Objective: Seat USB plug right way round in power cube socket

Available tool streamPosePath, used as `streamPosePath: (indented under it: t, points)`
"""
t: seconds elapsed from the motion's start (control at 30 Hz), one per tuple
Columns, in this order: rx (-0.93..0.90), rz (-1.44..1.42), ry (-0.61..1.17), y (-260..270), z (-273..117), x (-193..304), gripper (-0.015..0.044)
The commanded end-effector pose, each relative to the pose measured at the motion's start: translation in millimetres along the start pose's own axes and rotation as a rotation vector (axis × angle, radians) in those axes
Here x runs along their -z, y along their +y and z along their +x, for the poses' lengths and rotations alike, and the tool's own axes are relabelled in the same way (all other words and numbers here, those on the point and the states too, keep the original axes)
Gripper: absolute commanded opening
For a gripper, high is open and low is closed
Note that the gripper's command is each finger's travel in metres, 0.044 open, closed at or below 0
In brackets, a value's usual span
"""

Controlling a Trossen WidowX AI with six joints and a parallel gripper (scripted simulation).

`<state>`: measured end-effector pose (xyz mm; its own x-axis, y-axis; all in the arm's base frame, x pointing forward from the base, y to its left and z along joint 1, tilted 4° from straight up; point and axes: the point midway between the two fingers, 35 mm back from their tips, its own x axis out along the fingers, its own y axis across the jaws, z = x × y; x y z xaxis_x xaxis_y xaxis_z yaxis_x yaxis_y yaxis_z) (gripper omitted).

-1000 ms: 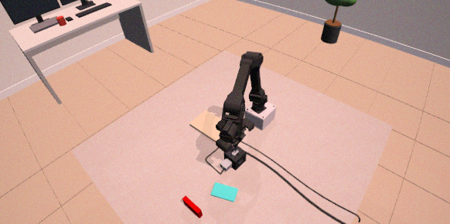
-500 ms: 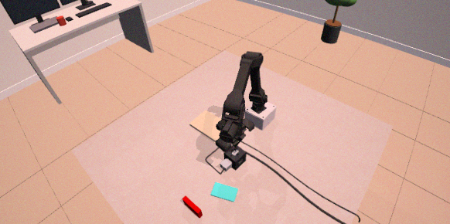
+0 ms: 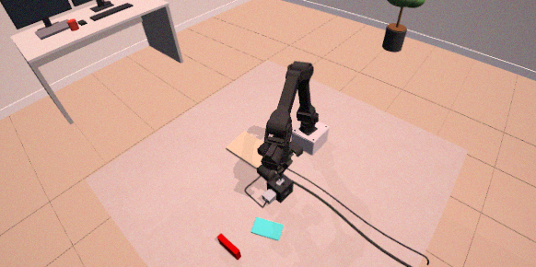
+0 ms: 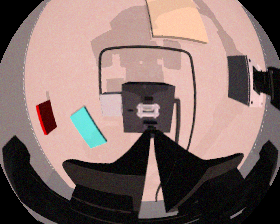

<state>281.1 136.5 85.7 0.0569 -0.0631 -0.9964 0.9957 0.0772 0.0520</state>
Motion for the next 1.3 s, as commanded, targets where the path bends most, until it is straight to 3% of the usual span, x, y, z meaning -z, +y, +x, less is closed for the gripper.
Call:
streamPosePath:
  t: [0.0, 1.27]
  points:
    - [-0.001, -0.005, -0.007, 0.5, 1.5, -0.8, 0.0000]
    - [-0.001, -0.014, -0.019, 0.4, 6.1, -2.3, 0.0000]
